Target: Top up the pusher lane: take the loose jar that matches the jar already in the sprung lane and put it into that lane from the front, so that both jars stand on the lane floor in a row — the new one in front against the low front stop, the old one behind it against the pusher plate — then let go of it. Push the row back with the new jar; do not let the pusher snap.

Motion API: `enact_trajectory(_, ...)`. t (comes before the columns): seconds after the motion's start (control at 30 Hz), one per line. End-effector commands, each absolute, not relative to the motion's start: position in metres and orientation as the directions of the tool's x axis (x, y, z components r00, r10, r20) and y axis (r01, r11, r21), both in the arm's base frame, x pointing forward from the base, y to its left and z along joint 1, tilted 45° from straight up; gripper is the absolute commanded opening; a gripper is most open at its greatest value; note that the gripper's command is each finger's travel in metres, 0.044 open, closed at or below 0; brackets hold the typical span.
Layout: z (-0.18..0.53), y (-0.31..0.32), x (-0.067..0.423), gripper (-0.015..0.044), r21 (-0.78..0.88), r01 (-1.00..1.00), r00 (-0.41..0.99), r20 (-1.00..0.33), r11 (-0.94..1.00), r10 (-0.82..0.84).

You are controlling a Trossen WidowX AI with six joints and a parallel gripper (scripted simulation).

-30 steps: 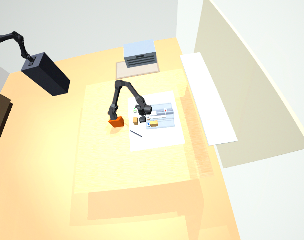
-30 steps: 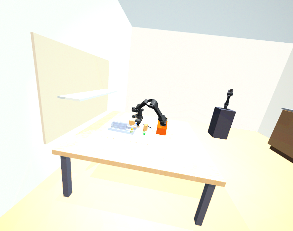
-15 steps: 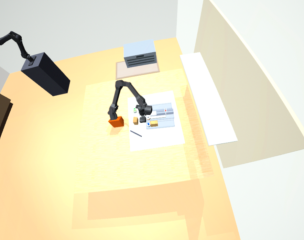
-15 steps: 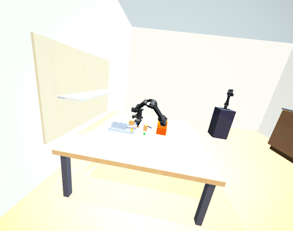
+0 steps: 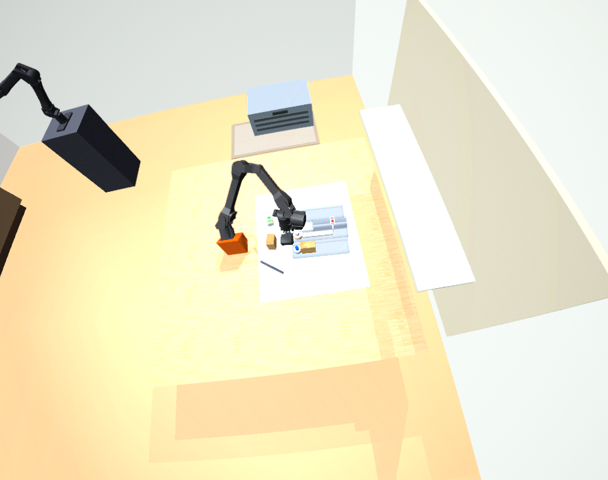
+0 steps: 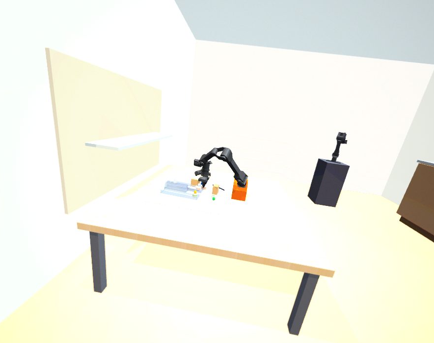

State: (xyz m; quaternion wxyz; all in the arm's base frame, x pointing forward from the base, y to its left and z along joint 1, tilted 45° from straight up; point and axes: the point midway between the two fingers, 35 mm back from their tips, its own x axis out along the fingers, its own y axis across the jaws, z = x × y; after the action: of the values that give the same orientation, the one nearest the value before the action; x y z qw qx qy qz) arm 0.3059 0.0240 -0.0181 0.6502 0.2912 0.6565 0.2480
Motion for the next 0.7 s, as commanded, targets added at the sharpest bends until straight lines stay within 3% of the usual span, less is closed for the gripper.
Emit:
enact_trajectory(0.0,-0.0158,0.0231,0.3156,0.0000,0.706,0.048,0.035,-0.708,0.707,0.705)
enact_trajectory(0.67,-0.0151,0.0228,0.3256,0.0000,0.706,0.047,0.035,-0.708,0.707,0.705)
